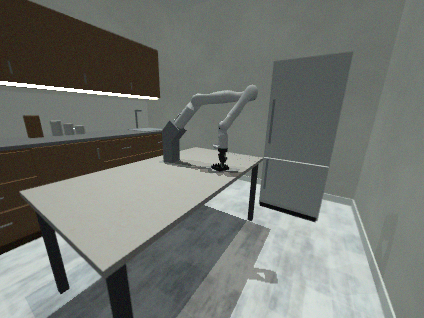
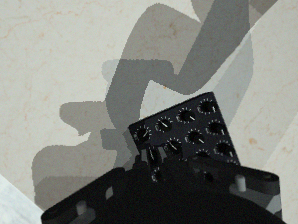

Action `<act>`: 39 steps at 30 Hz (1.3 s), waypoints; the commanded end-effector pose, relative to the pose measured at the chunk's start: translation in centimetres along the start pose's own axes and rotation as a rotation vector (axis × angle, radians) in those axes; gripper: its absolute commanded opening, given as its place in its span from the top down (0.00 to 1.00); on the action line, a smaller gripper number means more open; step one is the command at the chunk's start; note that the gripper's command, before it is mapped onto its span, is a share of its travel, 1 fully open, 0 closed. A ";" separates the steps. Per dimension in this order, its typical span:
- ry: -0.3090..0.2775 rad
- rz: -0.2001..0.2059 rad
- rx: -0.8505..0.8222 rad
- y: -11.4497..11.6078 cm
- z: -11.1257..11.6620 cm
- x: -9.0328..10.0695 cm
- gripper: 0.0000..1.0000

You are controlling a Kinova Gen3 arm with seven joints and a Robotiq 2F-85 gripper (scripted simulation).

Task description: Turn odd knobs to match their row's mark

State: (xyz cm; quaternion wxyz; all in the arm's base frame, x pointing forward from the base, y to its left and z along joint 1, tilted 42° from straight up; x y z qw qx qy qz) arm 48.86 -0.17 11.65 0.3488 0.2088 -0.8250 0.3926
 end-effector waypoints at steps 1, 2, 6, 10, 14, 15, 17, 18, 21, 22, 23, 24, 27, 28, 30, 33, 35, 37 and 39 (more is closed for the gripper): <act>0.000 0.001 0.000 0.0 0.0 0.0 0.92; 0.000 0.001 0.000 0.0 0.0 0.0 0.92; 0.000 0.001 -0.001 0.0 0.0 0.0 0.92; 0.000 0.001 -0.005 0.0 0.0 0.0 0.92; 0.000 0.001 -0.016 0.0 0.0 0.0 0.92; 0.000 0.001 -0.022 0.0 0.0 0.0 0.92; 0.000 0.001 -0.035 0.0 0.0 0.0 0.92; 0.000 0.001 -0.044 0.0 0.0 0.0 0.92; 0.000 0.001 -0.076 0.0 0.0 0.0 0.92; 0.000 0.001 -0.089 0.0 0.0 0.0 0.92; 0.000 0.001 -0.103 0.0 0.0 0.0 0.92; 0.000 0.001 -0.118 0.0 0.0 0.0 0.92; 0.000 0.001 -0.152 0.0 0.0 0.0 0.92; 0.000 0.001 -0.152 0.0 0.0 0.0 0.92; 0.000 0.001 -0.190 0.0 0.0 0.0 0.92; 0.000 0.001 -0.253 0.0 0.0 0.0 0.92; 0.000 0.001 -0.300 0.0 0.0 0.0 0.92; 0.000 0.001 -0.349 0.0 0.0 0.0 0.92; 0.000 0.001 -0.400 0.0 0.0 0.0 0.92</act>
Point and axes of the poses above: the point where the finger pads meet when closed, its own x axis back along the fingers, its own y axis across the jaws, z = x × y, the point moved 5 cm from there along x, back along the fingers, and after that the axes turned 5 degrees about x, right-handed, at the moved point
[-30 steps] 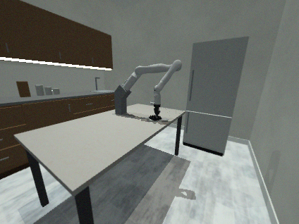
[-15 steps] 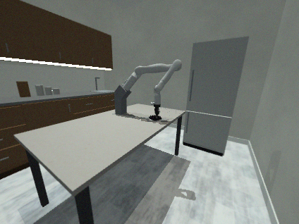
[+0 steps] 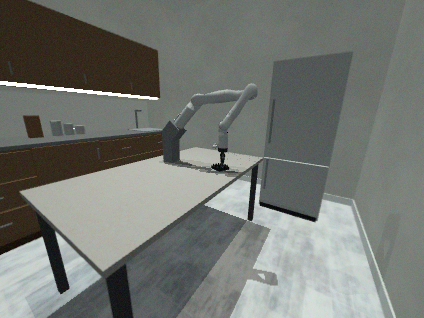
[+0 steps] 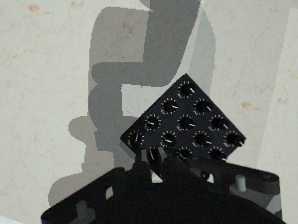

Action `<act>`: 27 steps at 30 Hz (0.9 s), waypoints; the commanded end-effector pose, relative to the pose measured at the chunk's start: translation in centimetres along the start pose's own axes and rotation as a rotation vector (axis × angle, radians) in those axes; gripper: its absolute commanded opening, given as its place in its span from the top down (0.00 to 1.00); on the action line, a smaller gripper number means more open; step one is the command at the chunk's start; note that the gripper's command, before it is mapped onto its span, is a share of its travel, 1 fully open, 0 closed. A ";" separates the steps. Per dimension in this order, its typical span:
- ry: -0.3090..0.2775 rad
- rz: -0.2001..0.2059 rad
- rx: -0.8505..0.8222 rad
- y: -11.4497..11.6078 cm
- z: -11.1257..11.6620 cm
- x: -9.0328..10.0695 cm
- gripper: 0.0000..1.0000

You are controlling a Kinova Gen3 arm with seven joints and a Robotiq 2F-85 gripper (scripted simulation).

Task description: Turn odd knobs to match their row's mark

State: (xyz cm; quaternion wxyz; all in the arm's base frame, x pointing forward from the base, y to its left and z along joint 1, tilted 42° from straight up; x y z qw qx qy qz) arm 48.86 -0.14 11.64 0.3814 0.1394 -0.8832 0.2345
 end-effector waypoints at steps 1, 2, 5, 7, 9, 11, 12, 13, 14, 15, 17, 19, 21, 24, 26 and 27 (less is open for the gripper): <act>-0.001 -0.003 -0.055 -0.1 0.0 0.0 0.92; -0.001 -0.003 -0.082 -0.1 0.0 0.0 0.92; -0.001 -0.003 -0.135 -0.1 0.0 0.0 0.92; -0.001 -0.003 -0.162 -0.1 0.0 0.0 0.92; -0.001 -0.003 -0.216 -0.1 0.0 0.0 0.92; -0.001 -0.003 -0.269 -0.1 0.0 0.0 0.92; -0.001 -0.003 -0.295 -0.1 0.0 0.0 0.92; -0.001 -0.003 -0.320 -0.1 0.0 0.0 0.92; -0.001 -0.003 -0.345 -0.1 0.0 0.0 0.92; -0.001 -0.003 -0.370 -0.1 0.0 0.0 0.92; -0.001 -0.003 -0.417 -0.1 0.0 0.0 0.92; -0.001 -0.003 -0.461 -0.1 0.0 0.0 0.92; -0.001 -0.003 -0.502 -0.1 0.0 0.0 0.92; -0.001 -0.003 -0.520 -0.1 0.0 0.0 0.92; 0.000 -0.003 -0.555 -0.1 0.0 0.0 0.92; 0.000 -0.003 -0.570 -0.1 0.0 0.0 0.92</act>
Point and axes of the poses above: the point where the finger pads meet when closed, its own x axis back along the fingers, its own y axis across the jaws, z = x × y, the point moved 5 cm from there along x, back along the fingers, and after that the axes turned 5 degrees about x, right-handed, at the moved point
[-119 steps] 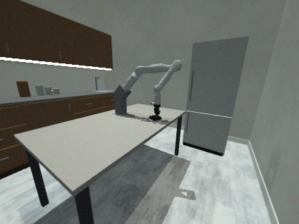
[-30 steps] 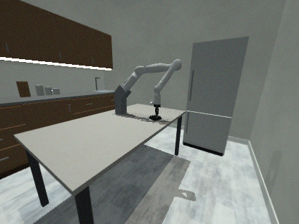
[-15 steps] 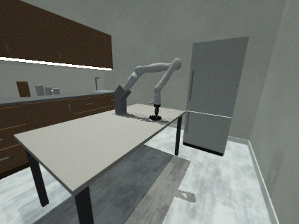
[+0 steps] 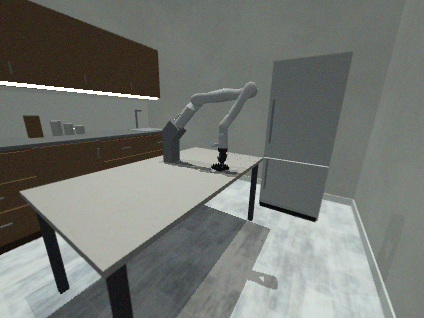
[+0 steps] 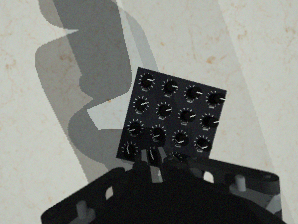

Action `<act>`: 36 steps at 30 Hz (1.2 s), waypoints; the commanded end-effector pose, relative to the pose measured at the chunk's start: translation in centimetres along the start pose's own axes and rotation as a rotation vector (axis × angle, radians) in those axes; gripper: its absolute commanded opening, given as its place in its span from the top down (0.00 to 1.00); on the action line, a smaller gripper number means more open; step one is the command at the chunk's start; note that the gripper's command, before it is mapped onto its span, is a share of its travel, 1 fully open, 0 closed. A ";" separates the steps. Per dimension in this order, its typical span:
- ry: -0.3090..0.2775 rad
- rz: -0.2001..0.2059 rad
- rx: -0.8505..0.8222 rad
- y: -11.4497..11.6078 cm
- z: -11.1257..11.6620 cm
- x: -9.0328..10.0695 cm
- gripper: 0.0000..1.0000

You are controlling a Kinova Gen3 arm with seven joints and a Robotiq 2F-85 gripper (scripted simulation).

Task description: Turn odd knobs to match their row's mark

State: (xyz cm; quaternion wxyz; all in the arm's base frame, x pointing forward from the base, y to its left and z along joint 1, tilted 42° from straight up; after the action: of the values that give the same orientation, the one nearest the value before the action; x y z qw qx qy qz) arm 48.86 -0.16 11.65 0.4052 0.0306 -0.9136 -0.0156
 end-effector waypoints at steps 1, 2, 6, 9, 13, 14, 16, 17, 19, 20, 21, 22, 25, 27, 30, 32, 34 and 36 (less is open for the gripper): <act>0.000 -0.002 -0.032 0.0 0.0 0.0 0.92; 0.000 -0.002 -0.046 0.0 0.0 0.0 0.92; 0.000 -0.002 -0.088 0.0 0.0 0.0 0.92; 0.000 -0.002 -0.107 0.0 0.0 0.0 0.92; 0.000 -0.002 -0.116 0.0 0.0 0.0 0.92; 0.000 -0.002 -0.119 0.0 0.0 0.0 0.92; 0.000 -0.002 -0.122 0.0 0.0 0.0 0.92; 0.000 -0.002 -0.123 0.0 0.0 0.0 0.92; 0.000 -0.002 -0.124 0.0 0.0 0.0 0.92; 0.000 -0.002 -0.124 0.0 0.0 0.0 0.92; 0.000 -0.002 -0.124 0.0 0.0 0.0 0.92; 0.000 -0.002 -0.124 0.0 0.0 0.0 0.92; 0.000 -0.002 -0.124 0.0 0.0 0.0 0.92; 0.000 -0.002 -0.124 0.0 0.0 0.0 0.92; 0.000 -0.002 -0.124 0.0 0.0 0.0 0.92; 0.000 -0.002 -0.124 0.0 0.0 0.0 0.81; 0.000 -0.002 -0.124 0.0 0.0 0.0 0.81; 0.000 -0.002 -0.124 0.0 0.0 0.0 0.81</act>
State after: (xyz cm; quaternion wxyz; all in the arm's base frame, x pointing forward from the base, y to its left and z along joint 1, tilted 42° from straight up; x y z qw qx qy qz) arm 48.86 -0.18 11.64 0.4066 0.0063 -0.9107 -0.0724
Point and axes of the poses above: the point where the finger pads meet when closed, its own x axis back along the fingers, its own y axis across the jaws, z = x × y, the point moved 5 cm from there along x, back along the fingers, and after that the axes turned 5 degrees about x, right-handed, at the moved point
